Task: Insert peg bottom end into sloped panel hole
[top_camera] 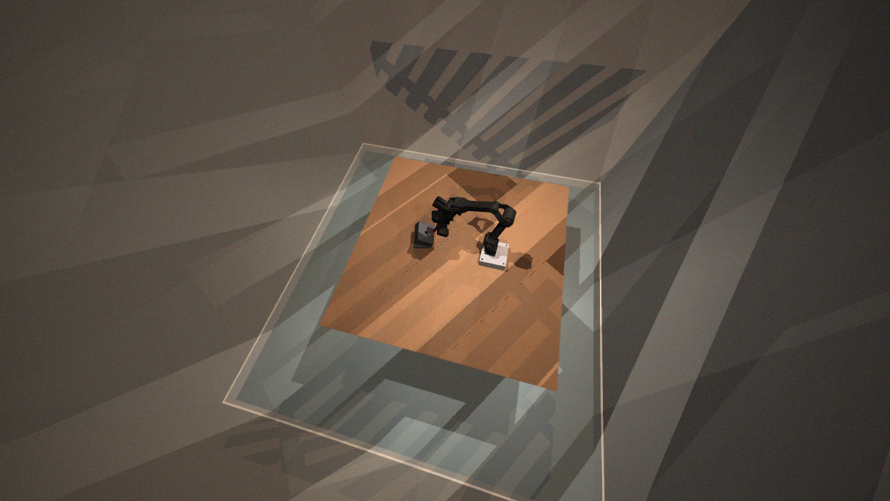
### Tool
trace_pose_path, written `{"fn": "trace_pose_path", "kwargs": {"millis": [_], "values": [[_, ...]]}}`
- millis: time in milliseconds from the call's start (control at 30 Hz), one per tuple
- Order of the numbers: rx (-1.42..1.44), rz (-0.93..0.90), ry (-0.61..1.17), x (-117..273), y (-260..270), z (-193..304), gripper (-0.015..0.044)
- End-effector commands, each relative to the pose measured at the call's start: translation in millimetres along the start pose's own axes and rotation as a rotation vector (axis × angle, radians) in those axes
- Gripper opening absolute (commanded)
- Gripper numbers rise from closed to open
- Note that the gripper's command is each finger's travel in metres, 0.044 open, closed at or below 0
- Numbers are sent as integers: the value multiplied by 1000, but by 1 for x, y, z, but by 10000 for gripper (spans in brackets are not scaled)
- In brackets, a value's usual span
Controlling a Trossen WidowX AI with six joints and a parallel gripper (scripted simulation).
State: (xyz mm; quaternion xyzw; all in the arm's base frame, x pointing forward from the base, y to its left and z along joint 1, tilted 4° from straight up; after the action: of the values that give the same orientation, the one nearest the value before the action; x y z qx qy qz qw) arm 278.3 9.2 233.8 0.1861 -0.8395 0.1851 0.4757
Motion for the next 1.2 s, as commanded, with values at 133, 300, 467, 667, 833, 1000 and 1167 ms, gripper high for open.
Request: {"fn": "trace_pose_path", "kwargs": {"millis": [133,300,467,667,833,1000,1167], "values": [[16,19,-34,4,-7,2,0],[19,24,-40,-3,-9,1,0],[23,31,-48,-12,-12,0,0],[27,39,-58,-24,-16,0,0],[31,46,-65,-33,-18,0,0],[34,50,-71,-40,-19,1,0],[36,53,-74,-43,-20,1,0]]}}
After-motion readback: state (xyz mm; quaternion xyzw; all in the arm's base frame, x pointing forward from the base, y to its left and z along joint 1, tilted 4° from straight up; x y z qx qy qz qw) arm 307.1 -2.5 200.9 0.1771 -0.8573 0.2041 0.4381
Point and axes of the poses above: the point midway between the two fingers, 35 mm back from their tips, its own x axis back along the fingers, its own y axis across the jaws, z = x × y, the point moved 8 cm from there along x, back along the fingers, and after that the axes turned 13 degrees about x, right-handed, at the moved point
